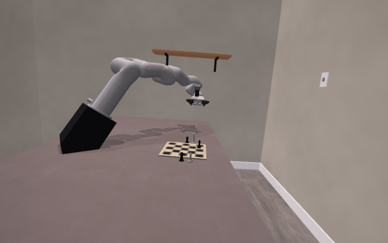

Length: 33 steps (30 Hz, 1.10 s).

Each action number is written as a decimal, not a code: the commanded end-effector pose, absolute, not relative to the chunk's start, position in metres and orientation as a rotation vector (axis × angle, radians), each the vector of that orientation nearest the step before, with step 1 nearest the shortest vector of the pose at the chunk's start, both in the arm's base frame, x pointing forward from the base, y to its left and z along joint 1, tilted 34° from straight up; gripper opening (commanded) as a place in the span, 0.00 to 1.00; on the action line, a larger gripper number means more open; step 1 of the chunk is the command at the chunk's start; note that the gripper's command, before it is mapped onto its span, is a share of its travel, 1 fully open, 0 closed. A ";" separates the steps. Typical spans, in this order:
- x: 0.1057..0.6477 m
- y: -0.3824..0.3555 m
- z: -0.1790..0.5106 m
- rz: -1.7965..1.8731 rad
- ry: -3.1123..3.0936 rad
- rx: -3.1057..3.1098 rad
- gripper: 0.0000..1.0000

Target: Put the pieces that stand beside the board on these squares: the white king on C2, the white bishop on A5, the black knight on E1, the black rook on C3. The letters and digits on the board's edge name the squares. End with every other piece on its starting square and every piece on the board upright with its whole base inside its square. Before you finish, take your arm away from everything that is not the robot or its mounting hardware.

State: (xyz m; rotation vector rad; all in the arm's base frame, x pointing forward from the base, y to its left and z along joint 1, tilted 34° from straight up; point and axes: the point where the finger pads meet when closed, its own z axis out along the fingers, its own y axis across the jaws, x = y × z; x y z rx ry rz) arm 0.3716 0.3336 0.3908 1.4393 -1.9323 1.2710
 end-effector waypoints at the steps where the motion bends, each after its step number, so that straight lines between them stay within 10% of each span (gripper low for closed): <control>1: 0.371 0.333 0.394 1.270 -1.938 1.440 1.00; 33: 0.355 0.298 0.459 1.241 -1.969 1.478 1.00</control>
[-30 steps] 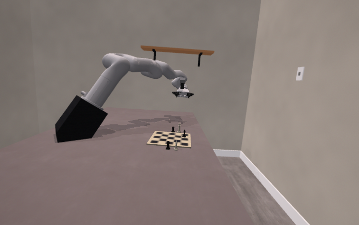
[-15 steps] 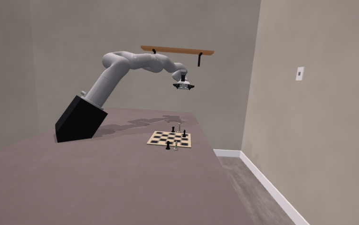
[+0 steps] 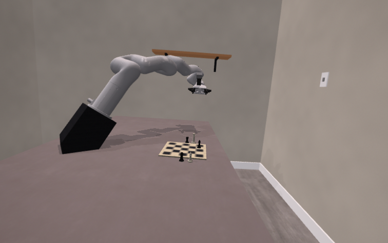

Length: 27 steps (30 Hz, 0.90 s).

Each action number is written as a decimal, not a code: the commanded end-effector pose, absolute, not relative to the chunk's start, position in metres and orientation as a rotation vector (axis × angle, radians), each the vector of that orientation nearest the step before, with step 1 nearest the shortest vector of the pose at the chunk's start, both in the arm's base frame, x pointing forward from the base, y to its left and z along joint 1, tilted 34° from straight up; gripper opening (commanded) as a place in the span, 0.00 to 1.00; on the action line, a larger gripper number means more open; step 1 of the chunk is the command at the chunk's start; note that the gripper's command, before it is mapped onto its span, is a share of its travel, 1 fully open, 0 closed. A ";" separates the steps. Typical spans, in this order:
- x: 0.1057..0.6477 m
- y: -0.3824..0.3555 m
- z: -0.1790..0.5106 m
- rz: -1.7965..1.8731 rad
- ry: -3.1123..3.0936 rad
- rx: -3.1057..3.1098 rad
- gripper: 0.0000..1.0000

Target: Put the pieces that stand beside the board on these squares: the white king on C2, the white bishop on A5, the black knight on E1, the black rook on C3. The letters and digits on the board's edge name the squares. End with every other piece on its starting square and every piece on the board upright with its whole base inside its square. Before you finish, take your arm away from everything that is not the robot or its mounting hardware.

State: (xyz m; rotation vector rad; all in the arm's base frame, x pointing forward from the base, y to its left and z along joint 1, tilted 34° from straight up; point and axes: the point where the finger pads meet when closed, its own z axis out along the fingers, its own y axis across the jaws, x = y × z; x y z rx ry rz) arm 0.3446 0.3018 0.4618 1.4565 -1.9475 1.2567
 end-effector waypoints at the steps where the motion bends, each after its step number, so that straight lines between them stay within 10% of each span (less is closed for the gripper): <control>1: 0.361 0.296 0.456 1.228 -1.981 1.491 1.00; 27: 0.419 0.242 0.349 0.563 -2.598 1.458 1.00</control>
